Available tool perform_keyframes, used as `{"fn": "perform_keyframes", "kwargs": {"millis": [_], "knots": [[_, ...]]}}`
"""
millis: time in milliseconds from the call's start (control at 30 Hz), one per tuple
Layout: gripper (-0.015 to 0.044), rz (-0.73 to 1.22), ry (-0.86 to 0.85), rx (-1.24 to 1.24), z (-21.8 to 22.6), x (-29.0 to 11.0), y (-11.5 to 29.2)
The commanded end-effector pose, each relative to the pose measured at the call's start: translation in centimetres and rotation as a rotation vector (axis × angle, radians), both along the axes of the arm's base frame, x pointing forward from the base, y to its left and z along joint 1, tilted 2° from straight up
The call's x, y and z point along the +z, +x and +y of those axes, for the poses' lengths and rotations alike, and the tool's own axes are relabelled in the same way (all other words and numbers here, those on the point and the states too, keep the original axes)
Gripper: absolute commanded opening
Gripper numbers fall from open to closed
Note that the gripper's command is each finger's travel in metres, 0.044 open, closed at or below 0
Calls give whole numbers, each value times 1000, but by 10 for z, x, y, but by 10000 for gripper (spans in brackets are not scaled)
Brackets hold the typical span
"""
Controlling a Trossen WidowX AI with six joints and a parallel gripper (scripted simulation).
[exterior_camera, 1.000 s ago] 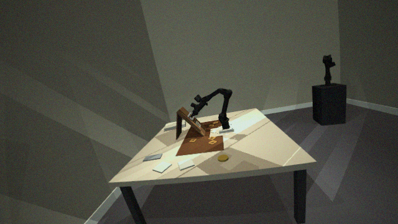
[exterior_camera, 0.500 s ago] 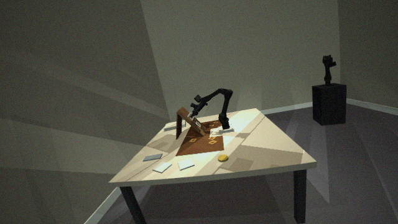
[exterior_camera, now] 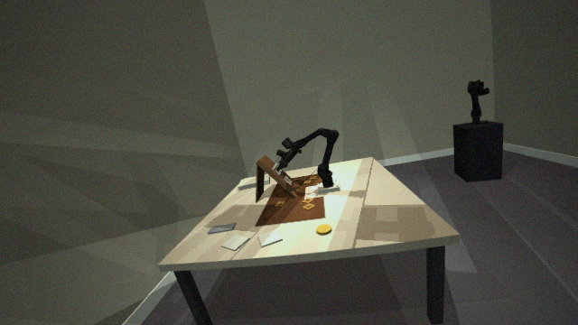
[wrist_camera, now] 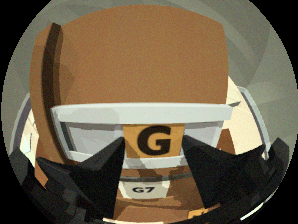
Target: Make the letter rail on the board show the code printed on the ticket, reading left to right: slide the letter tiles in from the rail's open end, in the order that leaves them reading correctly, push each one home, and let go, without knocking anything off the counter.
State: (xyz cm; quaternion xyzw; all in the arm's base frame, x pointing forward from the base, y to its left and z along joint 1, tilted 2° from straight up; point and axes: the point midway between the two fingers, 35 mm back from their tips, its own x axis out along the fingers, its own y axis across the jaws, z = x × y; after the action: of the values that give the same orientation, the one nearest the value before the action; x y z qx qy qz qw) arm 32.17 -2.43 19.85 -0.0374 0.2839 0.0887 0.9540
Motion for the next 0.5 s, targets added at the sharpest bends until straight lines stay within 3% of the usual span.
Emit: {"fn": "perform_keyframes", "kwargs": {"millis": [0, 467], "knots": [[0, -7, -1, -5, 2, 2, -1], [0, -7, 0, -5, 9, 2, -2]]}}
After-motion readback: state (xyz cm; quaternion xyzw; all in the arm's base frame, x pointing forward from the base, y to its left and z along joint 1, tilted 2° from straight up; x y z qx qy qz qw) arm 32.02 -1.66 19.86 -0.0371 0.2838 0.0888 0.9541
